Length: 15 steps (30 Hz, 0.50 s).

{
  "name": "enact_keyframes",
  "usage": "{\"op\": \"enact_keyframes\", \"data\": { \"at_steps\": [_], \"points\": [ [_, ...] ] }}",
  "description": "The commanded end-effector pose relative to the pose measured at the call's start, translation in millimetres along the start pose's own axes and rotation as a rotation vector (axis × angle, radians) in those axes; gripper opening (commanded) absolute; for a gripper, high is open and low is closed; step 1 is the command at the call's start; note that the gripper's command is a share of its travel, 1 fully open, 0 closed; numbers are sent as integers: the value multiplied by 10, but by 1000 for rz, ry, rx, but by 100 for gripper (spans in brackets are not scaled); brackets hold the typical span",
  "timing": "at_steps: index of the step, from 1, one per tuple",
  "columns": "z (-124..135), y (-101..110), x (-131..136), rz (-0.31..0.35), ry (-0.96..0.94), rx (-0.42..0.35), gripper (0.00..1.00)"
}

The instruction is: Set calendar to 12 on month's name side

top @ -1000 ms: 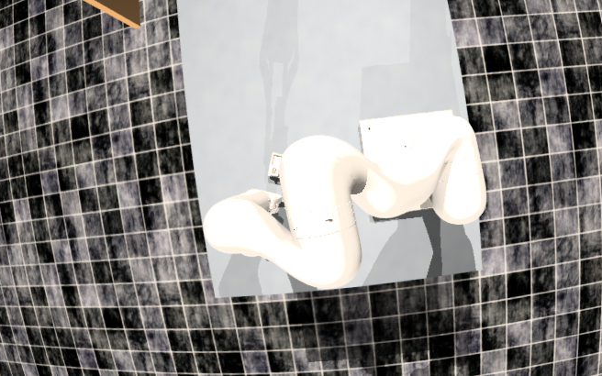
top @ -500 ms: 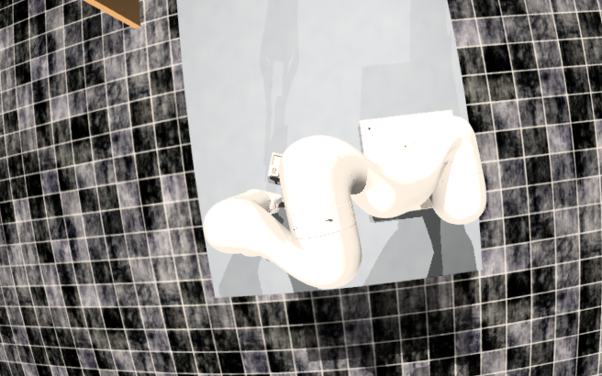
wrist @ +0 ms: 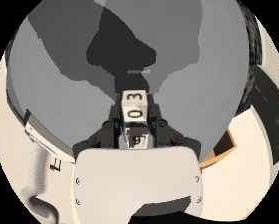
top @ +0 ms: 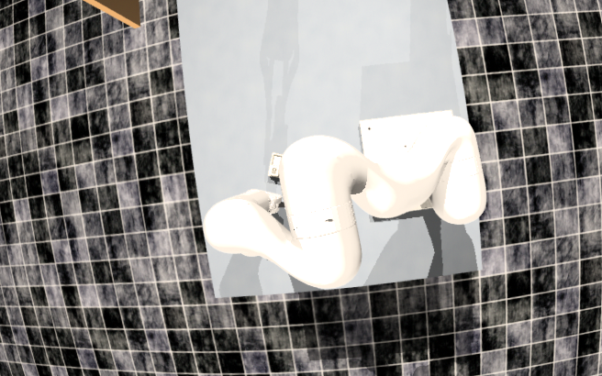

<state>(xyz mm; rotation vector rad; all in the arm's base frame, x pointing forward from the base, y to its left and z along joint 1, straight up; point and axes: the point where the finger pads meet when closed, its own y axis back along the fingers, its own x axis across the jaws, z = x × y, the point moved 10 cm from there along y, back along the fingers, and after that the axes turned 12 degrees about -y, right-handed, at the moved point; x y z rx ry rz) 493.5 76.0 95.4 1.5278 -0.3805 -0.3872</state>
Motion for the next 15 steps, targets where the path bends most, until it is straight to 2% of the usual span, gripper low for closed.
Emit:
{"op": "enact_keyframes", "data": {
  "at_steps": [1,4,5,7,8,10,11,13,14,15],
  "points": [
    [-4,6,6,1,0,1,27],
    [-4,6,6,1,0,1,27],
    [-4,6,6,1,0,1,31],
    [-4,6,6,1,0,1,31],
    [-4,6,6,1,0,1,35],
    [-4,6,6,1,0,1,35],
    [-4,6,6,1,0,1,39],
    [-4,6,6,1,0,1,39],
    [-4,6,6,1,0,1,43],
    [-4,6,6,1,0,1,43]
  ]
}}
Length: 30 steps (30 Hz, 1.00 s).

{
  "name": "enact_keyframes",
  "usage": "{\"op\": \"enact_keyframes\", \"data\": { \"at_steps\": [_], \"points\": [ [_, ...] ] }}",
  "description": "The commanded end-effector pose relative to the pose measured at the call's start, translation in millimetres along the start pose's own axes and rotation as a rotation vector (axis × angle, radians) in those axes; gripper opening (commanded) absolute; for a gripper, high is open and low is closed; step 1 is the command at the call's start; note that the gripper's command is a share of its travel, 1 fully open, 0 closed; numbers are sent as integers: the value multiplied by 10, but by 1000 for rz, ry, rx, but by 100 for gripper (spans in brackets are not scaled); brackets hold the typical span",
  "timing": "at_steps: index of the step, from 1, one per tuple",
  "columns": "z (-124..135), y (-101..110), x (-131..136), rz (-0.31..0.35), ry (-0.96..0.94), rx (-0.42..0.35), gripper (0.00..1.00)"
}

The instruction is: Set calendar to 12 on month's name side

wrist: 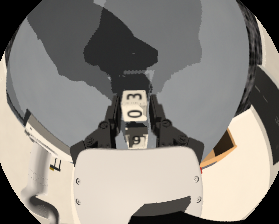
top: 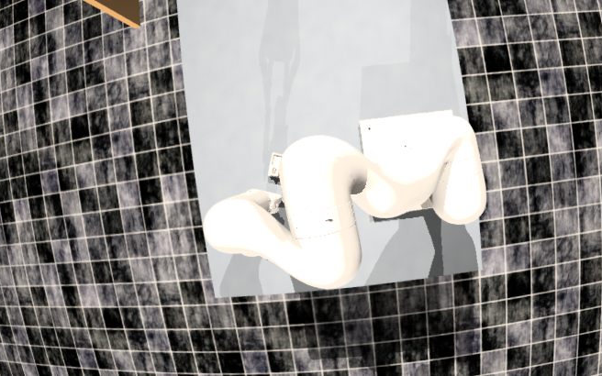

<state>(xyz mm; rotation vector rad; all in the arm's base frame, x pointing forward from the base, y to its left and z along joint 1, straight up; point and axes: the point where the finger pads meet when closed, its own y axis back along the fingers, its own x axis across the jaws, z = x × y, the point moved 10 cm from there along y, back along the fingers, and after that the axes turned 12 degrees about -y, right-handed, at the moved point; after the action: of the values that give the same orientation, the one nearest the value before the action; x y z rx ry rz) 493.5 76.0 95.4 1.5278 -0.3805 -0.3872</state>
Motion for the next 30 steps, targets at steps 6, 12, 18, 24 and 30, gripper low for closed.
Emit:
{"op": "enact_keyframes", "data": {
  "at_steps": [6,12,18,24,30],
  "points": [
    [-4,6,6,1,0,1,47],
    [-4,6,6,1,0,1,47],
    [-4,23,6,1,0,1,47],
    [-4,189,5,1,0,1,47],
    [-4,502,5,1,0,1,47]
  ]
}}
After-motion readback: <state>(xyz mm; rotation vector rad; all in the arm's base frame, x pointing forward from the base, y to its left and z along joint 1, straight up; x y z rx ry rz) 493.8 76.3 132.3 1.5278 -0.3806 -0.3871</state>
